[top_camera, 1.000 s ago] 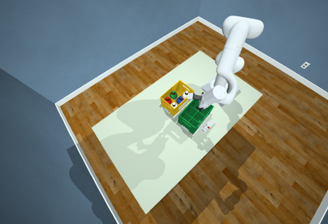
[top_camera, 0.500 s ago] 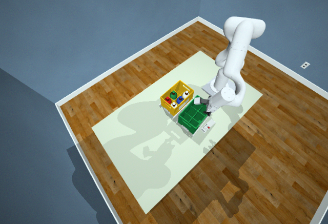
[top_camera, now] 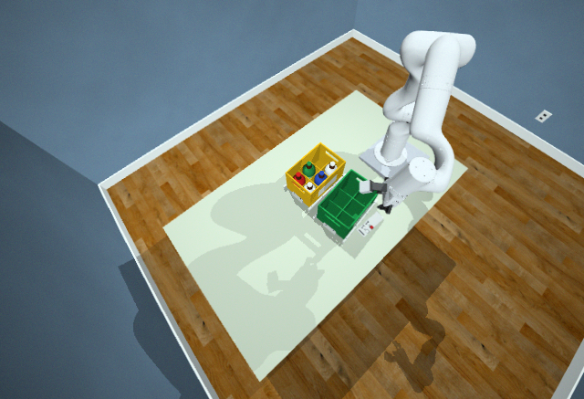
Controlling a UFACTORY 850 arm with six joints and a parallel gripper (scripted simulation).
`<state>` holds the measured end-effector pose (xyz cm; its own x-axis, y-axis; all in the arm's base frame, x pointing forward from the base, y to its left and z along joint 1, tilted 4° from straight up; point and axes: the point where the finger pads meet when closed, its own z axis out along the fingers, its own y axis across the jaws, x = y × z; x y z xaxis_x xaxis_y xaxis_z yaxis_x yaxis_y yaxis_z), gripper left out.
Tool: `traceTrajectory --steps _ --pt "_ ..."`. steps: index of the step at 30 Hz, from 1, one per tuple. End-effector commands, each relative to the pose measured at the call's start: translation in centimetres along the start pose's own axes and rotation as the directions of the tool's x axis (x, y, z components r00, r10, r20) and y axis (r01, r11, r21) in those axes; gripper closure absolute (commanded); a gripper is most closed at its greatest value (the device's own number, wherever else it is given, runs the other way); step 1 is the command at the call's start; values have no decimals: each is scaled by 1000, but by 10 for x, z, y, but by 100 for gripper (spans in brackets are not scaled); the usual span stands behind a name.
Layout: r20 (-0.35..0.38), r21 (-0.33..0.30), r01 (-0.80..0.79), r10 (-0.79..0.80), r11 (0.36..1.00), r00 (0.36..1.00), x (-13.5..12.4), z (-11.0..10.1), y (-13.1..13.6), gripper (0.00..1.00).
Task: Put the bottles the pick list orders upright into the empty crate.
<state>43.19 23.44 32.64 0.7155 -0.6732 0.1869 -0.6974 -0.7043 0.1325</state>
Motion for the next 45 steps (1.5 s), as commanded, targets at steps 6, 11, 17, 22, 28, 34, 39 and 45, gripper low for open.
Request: traceTrajectory --steps 6,11,17,22,28,34,39,45 --pt "54 65 41 -44 997 998 -35 -13 -16 35" --pt "54 65 41 -44 997 998 -57 -21 -25 35" --pt "54 65 41 -44 997 998 -75 -27 -31 35" --pt "109 125 78 -92 989 990 -98 -36 -38 35" --pt "109 125 78 -92 989 990 -125 -46 -45 35" --pt "109 125 78 -92 989 990 -137 -50 -48 35" --pt "109 125 78 -92 989 990 -137 -50 -48 35" --pt "109 125 78 -92 989 990 -137 -50 -48 35"
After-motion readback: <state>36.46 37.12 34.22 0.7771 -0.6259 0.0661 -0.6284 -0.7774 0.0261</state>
